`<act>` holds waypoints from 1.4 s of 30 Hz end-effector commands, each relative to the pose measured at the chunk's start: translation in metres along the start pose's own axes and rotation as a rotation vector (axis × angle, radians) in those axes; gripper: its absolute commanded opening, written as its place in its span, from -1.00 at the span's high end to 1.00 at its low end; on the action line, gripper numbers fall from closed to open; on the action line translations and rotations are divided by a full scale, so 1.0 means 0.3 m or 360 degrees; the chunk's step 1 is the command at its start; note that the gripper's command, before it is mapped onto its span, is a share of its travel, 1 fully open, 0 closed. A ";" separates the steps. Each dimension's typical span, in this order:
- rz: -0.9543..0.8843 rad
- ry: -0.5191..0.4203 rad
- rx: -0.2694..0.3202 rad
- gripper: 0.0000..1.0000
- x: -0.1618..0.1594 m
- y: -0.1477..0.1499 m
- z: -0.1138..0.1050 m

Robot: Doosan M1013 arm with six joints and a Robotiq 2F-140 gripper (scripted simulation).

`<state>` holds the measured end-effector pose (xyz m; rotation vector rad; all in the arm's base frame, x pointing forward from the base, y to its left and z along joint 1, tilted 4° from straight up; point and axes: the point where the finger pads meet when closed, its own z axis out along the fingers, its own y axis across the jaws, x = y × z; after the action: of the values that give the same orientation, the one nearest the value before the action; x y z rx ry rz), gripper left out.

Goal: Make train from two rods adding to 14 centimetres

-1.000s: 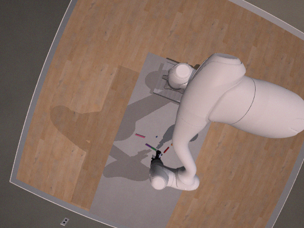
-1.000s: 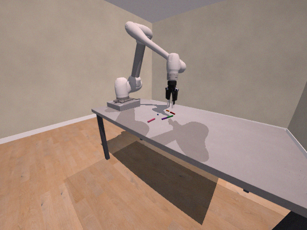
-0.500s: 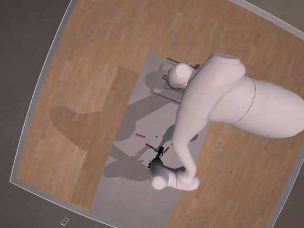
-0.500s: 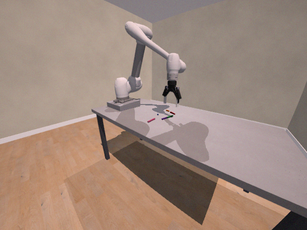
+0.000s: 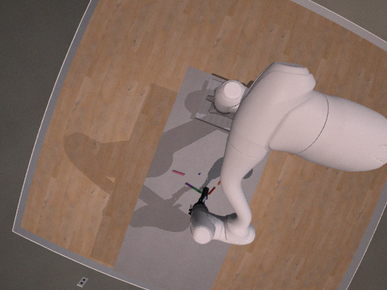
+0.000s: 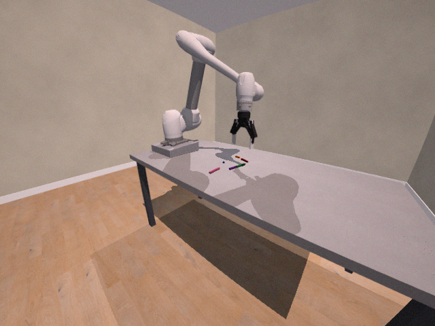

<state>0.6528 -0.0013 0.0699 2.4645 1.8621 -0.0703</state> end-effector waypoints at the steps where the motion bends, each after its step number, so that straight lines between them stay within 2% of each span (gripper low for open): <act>1: 0.0000 0.0000 0.0000 -1.00 0.000 0.000 -0.037; 10: 0.0000 0.0000 0.0000 -1.00 0.000 0.000 -0.166; 16: 0.0000 0.0000 0.0000 -1.00 0.000 0.000 -0.193; 42: 0.0000 0.0000 0.0000 -1.00 0.000 0.000 -0.198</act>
<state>0.6531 0.0028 0.1291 2.4646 1.8622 -0.0705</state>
